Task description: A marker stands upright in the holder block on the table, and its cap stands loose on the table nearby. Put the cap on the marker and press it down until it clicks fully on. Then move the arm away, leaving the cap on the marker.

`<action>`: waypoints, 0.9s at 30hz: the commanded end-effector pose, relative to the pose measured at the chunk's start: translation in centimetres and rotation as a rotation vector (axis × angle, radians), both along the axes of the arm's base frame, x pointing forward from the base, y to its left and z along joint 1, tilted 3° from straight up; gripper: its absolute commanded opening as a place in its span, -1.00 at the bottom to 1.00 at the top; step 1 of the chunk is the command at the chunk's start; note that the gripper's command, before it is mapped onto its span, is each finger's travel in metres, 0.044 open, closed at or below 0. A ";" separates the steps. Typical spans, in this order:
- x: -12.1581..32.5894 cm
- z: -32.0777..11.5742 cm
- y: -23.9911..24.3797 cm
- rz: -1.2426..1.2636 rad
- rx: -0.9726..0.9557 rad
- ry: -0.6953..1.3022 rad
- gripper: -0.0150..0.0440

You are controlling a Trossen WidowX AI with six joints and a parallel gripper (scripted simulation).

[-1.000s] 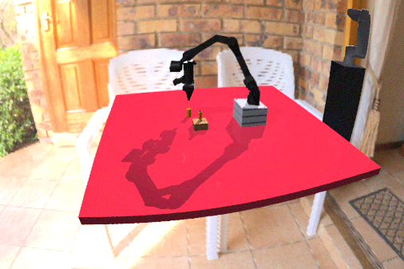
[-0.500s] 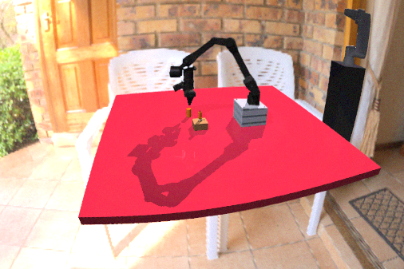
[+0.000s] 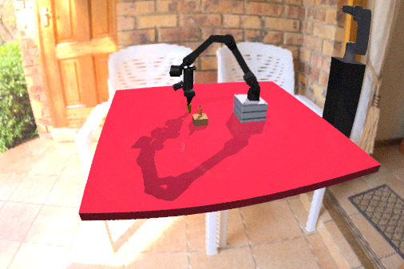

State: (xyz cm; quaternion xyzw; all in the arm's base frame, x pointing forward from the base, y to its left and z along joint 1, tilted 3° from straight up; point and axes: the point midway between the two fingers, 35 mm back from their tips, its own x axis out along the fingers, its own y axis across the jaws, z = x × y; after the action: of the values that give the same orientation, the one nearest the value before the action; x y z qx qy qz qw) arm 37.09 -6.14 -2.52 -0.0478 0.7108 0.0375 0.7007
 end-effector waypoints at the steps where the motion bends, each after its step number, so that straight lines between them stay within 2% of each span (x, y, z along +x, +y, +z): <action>1: -0.2 -0.9 -0.1 0.004 -0.003 0.010 0.35; 24: -0.4 -4.3 -0.1 0.004 -0.003 0.010 0.35; 27: -0.4 -4.3 -0.1 0.004 -0.003 0.010 0.08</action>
State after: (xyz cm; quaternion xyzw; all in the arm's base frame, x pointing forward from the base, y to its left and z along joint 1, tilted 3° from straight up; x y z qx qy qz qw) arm 36.75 -6.17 -6.55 -0.0474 0.7133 0.0380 0.6983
